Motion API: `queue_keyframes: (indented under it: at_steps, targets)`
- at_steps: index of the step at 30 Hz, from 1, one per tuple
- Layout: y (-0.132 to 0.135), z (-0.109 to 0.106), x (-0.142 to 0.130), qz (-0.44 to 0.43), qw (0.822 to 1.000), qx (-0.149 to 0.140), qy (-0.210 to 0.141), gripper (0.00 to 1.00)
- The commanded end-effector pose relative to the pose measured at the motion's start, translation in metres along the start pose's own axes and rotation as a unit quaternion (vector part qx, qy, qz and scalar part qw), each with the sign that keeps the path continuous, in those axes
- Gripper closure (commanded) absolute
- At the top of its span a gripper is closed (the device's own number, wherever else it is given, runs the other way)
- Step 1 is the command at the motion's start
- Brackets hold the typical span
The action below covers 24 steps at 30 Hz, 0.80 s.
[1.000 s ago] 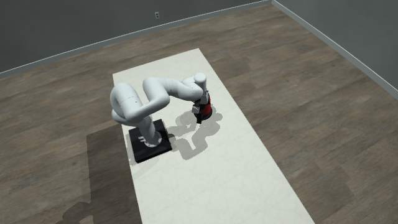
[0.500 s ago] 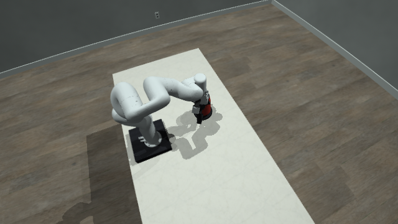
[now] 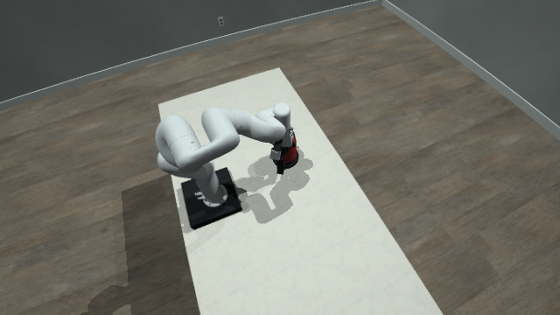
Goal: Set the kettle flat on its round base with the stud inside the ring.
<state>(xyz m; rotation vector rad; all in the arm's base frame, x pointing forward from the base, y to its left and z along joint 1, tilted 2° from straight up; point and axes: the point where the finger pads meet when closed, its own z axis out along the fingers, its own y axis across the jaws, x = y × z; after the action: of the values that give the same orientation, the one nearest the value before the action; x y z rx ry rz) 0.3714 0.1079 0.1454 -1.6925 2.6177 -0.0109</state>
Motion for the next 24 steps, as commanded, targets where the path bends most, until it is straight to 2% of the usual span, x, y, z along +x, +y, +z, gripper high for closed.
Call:
queue_keyframes:
  at_steps: [1, 24]
  targets:
    - [-0.001, -0.0014, -0.0011, 0.0, 1.0, 0.001, -0.002, 1.0]
    - [-0.001, 0.0016, -0.0011, 0.0, 1.0, 0.001, -0.002, 1.0]
